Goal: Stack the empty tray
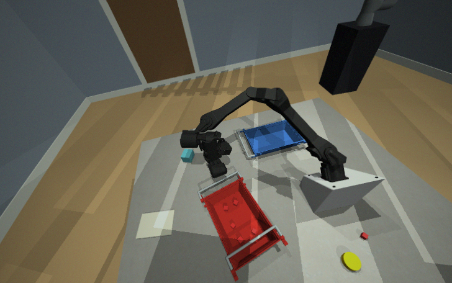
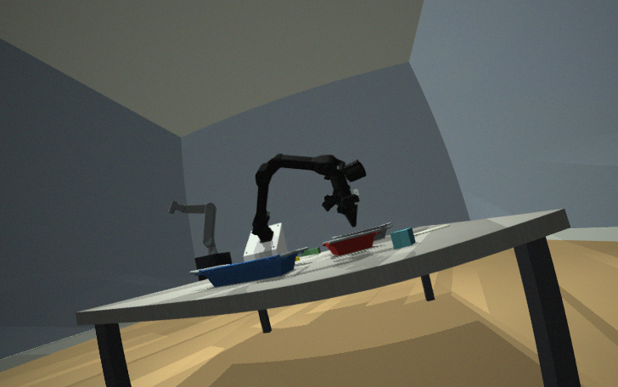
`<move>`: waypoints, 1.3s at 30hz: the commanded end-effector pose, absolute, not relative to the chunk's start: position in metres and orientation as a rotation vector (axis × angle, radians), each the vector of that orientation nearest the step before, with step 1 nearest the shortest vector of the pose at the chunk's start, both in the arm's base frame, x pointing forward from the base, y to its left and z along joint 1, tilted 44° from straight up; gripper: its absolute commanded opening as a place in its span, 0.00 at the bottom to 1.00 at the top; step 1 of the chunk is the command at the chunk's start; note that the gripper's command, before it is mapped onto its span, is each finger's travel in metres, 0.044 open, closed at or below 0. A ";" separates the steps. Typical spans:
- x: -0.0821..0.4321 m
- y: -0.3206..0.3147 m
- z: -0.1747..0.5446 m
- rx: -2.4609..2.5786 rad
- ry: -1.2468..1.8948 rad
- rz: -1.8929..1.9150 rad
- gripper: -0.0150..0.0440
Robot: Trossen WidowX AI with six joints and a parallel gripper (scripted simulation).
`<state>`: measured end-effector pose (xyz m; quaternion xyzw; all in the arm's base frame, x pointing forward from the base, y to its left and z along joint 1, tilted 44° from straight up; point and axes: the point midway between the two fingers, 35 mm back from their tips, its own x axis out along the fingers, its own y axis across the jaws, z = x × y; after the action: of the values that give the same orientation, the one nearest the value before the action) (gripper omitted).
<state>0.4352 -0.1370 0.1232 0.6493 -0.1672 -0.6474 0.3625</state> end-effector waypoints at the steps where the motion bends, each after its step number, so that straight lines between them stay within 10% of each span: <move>1: 0.429 -0.101 0.088 1.577 -0.394 -1.734 0.40; 39: 0.423 -0.106 0.052 1.576 -0.394 -1.735 0.40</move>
<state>0.4266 -0.1213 0.0537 0.6154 -0.1599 -0.6760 0.3725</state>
